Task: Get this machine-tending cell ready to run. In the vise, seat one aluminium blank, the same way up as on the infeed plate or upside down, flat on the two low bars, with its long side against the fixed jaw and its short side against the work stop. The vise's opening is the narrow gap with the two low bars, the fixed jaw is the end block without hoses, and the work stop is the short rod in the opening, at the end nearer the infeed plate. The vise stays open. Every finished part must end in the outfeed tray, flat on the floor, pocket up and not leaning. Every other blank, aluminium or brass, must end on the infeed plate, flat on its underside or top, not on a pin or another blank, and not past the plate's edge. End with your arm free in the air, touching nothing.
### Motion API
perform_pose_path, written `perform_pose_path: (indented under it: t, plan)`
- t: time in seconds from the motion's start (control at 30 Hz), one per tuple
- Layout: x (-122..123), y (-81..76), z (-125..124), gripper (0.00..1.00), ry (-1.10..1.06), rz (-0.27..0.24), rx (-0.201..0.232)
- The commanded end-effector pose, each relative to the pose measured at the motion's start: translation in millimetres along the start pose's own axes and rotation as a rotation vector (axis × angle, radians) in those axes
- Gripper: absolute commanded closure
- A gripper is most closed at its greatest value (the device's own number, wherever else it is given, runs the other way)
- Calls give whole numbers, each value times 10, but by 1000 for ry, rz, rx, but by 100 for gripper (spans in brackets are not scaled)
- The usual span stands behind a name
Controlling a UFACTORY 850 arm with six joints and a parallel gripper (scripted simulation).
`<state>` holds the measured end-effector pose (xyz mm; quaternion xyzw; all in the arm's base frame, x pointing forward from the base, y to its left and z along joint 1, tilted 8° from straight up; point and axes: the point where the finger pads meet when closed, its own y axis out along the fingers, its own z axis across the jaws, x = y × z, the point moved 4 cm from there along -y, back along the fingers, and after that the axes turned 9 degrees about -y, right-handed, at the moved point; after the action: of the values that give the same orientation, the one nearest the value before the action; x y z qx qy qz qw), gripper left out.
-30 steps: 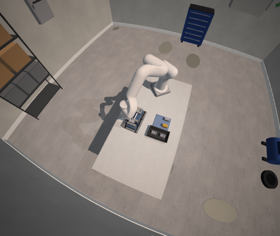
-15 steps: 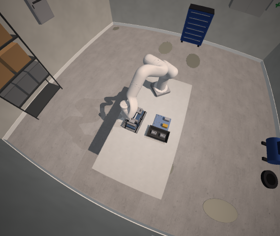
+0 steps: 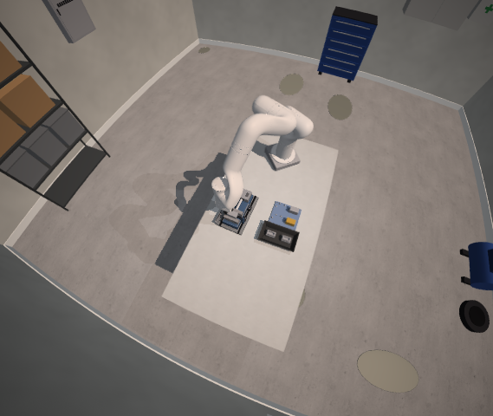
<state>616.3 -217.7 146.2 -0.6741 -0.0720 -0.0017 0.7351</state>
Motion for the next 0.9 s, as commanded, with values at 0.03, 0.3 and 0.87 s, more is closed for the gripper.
perform_pose_path:
  t: [0.03,0.3,0.87]
  plan:
    - [10,-11,5,100,0,-2,-1]
    - [11,-11,15,100,0,-2,-1]
    - [14,-11,33,100,0,-2,-1]
